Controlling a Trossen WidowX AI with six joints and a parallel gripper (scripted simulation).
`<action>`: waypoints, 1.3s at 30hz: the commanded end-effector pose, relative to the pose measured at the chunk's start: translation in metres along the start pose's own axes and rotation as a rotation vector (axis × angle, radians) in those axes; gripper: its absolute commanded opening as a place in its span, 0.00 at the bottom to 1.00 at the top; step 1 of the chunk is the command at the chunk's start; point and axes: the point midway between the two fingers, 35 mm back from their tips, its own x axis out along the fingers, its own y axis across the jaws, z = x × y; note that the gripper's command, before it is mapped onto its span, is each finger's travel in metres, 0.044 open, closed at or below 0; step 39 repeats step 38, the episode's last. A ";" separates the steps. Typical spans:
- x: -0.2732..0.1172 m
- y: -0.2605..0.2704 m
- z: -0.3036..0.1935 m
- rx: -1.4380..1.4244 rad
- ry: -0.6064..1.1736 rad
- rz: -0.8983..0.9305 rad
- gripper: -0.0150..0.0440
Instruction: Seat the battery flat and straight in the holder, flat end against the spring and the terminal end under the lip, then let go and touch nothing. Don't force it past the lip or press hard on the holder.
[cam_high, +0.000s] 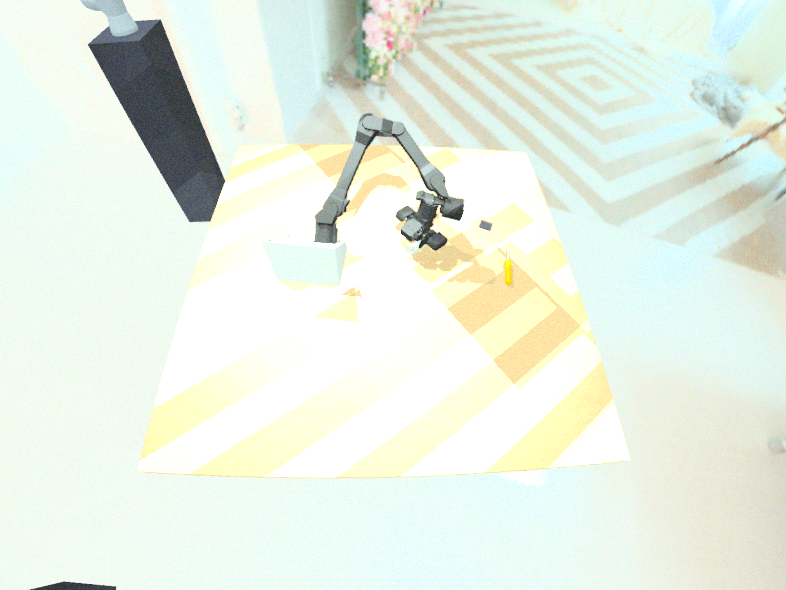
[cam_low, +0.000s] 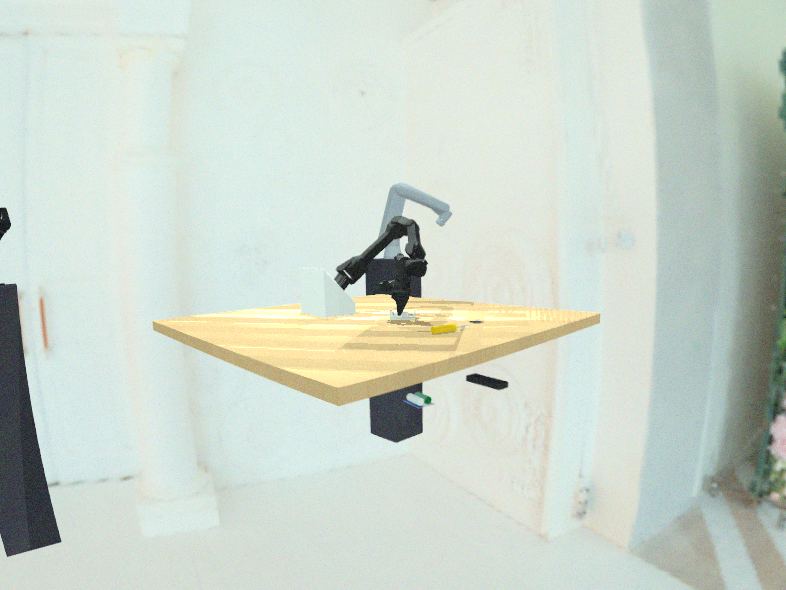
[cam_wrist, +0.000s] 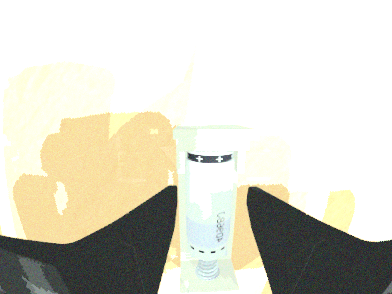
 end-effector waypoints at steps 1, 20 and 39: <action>-0.006 0.000 -0.002 -0.010 0.004 0.010 0.56; -0.079 -0.002 0.011 -0.009 0.001 0.012 1.00; -0.079 -0.002 0.011 -0.009 0.001 0.012 1.00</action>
